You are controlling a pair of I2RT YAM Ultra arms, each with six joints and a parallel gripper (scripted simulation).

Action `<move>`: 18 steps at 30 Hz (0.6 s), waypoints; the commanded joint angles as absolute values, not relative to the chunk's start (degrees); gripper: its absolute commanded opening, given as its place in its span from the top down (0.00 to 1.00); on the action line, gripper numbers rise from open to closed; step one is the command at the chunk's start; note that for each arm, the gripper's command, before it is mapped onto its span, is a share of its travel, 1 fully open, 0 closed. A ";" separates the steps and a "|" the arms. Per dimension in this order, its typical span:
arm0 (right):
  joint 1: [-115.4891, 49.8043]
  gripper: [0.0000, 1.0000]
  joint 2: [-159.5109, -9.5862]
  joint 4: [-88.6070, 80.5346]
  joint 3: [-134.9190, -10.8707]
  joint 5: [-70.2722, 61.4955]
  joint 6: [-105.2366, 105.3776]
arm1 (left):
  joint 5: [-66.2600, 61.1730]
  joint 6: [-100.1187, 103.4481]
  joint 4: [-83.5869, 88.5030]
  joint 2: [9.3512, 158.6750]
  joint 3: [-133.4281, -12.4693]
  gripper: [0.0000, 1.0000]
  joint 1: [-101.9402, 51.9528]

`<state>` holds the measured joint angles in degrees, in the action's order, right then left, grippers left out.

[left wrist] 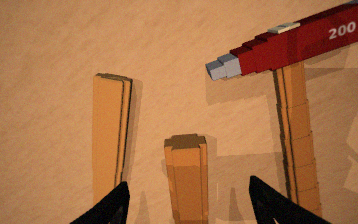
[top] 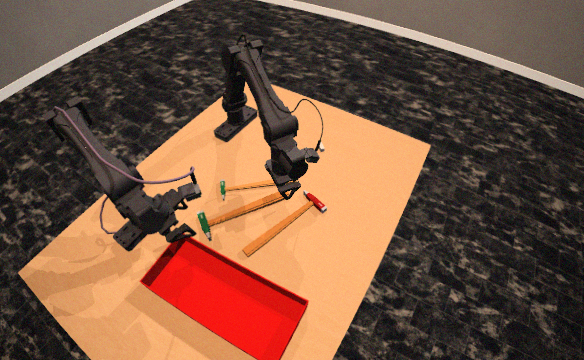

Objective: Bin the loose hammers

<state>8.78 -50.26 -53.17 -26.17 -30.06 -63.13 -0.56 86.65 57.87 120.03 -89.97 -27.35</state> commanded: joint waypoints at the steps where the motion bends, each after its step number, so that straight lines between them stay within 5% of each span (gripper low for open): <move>1: 9.03 0.00 -49.53 -53.09 -25.74 -31.32 -62.71 | -0.05 85.99 61.61 117.38 -92.94 0.00 -26.82; 16: 9.03 0.00 -49.53 -53.09 -25.74 -31.32 -62.71 | 0.52 87.22 68.74 120.10 -99.34 0.00 -28.32; 17: 9.03 0.00 -49.53 -53.09 -25.74 -31.32 -62.71 | 0.50 86.08 67.79 120.13 -99.34 0.11 -28.32; 18: 9.06 0.11 -49.57 -53.18 -25.77 -32.14 -62.36 | 0.48 84.85 67.12 120.11 -98.61 0.23 -27.90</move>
